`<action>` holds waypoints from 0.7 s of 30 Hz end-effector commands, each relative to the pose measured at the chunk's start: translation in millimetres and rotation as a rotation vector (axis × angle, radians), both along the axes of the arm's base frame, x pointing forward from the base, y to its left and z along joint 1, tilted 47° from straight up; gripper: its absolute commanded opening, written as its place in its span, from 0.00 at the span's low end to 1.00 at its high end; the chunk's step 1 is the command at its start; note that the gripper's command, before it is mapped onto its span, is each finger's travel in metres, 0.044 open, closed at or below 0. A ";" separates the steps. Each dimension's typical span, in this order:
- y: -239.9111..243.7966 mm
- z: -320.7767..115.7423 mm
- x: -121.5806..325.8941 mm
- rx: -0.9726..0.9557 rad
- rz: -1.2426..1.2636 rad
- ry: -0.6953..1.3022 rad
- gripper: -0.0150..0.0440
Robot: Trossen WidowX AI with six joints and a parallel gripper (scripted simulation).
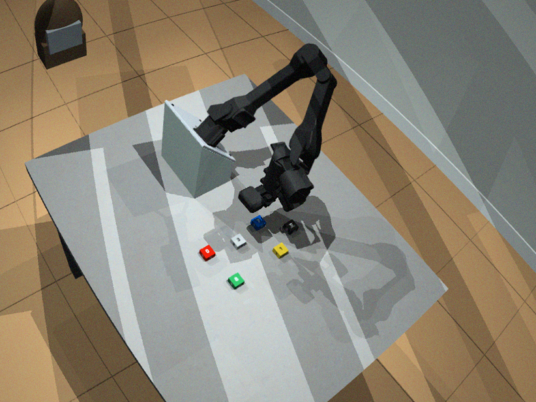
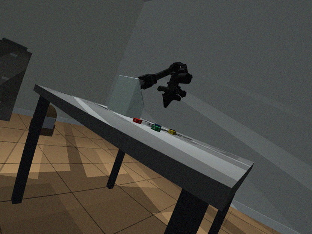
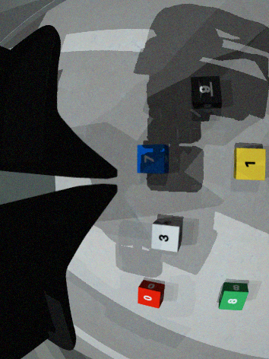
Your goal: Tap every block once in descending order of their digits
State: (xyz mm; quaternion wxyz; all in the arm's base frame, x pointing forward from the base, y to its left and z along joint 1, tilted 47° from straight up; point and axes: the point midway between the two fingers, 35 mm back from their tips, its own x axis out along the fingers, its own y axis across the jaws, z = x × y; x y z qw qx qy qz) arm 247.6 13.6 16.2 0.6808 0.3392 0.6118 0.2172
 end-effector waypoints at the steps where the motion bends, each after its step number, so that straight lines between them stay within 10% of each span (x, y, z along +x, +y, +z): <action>1: 7.0 1.8 -8.2 0.008 -0.004 0.006 0.29; 21: 66.6 -53.7 3.9 0.012 -0.004 0.006 0.29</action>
